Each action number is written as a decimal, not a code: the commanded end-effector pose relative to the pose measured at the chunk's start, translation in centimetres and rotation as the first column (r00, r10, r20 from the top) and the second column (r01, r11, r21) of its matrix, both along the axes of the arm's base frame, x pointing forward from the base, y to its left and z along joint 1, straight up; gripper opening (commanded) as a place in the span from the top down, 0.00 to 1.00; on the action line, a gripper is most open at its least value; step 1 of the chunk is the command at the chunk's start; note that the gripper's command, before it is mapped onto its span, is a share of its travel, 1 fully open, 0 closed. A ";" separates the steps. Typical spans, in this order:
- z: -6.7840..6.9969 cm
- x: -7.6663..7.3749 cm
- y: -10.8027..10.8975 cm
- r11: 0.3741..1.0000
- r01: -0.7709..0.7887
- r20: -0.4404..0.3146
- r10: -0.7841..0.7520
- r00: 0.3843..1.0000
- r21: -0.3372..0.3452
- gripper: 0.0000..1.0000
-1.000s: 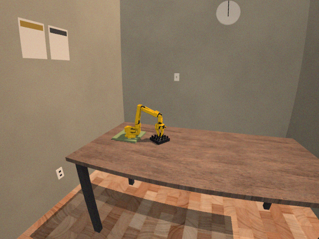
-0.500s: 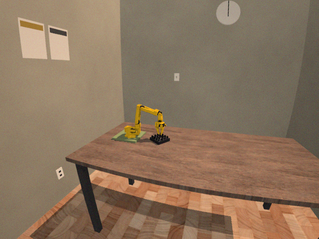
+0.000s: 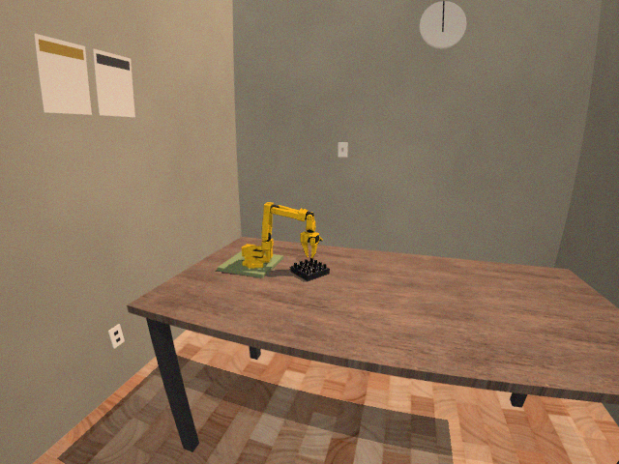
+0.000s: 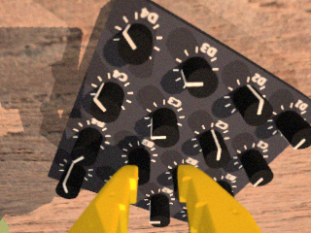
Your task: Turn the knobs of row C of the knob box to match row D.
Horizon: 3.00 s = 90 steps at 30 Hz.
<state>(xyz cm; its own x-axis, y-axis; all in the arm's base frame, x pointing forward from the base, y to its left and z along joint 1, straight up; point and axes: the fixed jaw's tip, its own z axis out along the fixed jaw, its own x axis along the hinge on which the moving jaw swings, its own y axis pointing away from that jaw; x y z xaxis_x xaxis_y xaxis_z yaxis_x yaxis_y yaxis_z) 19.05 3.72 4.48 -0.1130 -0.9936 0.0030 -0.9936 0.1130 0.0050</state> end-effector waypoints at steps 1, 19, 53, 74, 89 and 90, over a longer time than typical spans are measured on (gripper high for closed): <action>0.5 0.0 0.1 1.000 -0.008 0.007 0.008 1.000 0.003 0.92; 0.6 -0.7 0.0 1.000 -0.008 0.007 0.008 1.000 0.003 0.92; 0.9 -2.9 -1.0 0.997 0.073 0.009 -0.073 0.997 0.003 0.91; 2.5 -1.6 -7.4 0.604 0.797 0.024 -0.797 0.603 0.018 0.79; 3.7 -2.7 -13.1 -0.047 0.998 0.026 -0.998 -0.049 0.039 0.69; 3.8 -2.9 -13.6 -0.110 0.993 0.025 -0.993 -0.111 0.041 0.68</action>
